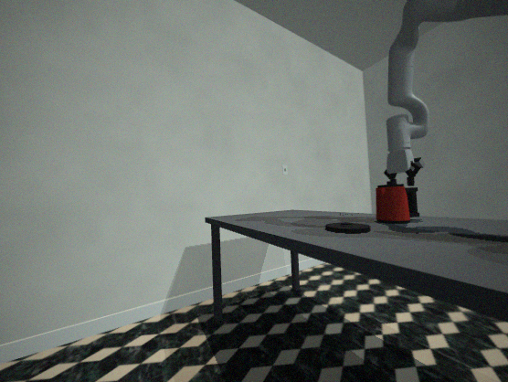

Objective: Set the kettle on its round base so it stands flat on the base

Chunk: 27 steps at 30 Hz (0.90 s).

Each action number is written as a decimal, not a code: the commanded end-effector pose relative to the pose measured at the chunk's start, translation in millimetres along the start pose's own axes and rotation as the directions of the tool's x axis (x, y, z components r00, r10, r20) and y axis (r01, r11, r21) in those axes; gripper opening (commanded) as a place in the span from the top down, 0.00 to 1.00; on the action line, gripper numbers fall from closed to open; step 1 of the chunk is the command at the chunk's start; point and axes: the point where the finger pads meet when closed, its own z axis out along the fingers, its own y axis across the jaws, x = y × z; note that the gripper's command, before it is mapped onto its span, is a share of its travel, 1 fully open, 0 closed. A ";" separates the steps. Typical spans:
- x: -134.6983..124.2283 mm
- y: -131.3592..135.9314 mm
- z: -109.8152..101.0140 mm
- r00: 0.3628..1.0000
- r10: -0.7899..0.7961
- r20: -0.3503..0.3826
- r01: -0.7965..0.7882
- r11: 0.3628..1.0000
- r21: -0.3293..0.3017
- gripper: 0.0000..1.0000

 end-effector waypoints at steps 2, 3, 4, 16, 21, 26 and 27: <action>0.1 -0.9 -0.7 1.000 0.000 0.000 0.000 1.000 0.002 0.19; 0.1 -0.9 -0.7 1.000 0.000 0.000 0.000 1.000 0.002 0.19; 0.1 -0.9 -0.7 1.000 0.000 0.000 0.000 1.000 0.002 0.19; 0.1 -0.9 11.0 1.000 0.000 0.000 0.000 1.000 0.002 0.19; 0.1 -1.0 20.7 1.000 0.000 0.000 0.000 1.000 0.002 0.19; 0.1 -1.0 28.1 1.000 0.000 0.000 0.000 1.000 0.002 0.19; 0.1 -1.0 29.4 1.000 0.000 0.000 0.000 1.000 0.002 0.19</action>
